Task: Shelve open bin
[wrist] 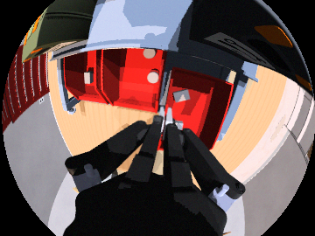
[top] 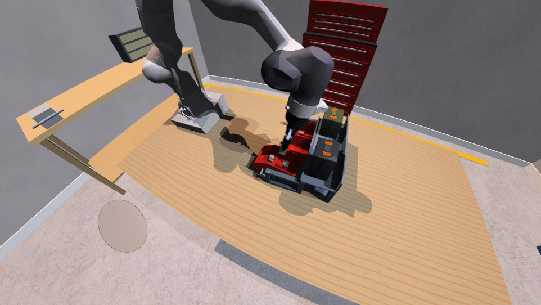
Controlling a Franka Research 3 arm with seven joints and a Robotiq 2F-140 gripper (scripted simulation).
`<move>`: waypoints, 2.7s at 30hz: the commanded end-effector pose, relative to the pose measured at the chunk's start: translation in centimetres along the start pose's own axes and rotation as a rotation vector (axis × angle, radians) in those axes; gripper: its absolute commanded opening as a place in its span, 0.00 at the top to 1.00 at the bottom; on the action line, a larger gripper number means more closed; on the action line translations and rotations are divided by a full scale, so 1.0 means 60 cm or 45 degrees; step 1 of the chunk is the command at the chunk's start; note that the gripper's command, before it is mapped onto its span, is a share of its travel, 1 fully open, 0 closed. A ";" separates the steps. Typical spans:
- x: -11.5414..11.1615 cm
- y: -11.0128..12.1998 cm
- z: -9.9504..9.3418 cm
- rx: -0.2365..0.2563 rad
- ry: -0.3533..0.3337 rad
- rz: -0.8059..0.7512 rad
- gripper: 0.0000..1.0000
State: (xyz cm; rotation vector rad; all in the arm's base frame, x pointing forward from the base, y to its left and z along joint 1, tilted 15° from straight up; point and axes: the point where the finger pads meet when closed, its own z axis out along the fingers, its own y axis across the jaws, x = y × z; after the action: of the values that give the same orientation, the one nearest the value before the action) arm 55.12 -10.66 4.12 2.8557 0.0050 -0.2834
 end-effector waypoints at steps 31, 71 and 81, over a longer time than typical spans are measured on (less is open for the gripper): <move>0.007 -0.001 0.000 0.002 0.013 -0.002 1.00; 0.029 -0.001 -0.001 0.002 0.048 -0.002 1.00; 0.029 -0.001 -0.001 0.002 0.048 -0.002 1.00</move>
State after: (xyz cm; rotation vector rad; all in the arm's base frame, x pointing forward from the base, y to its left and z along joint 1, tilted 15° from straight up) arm 56.59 -10.68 3.72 2.8606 0.0090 -0.2373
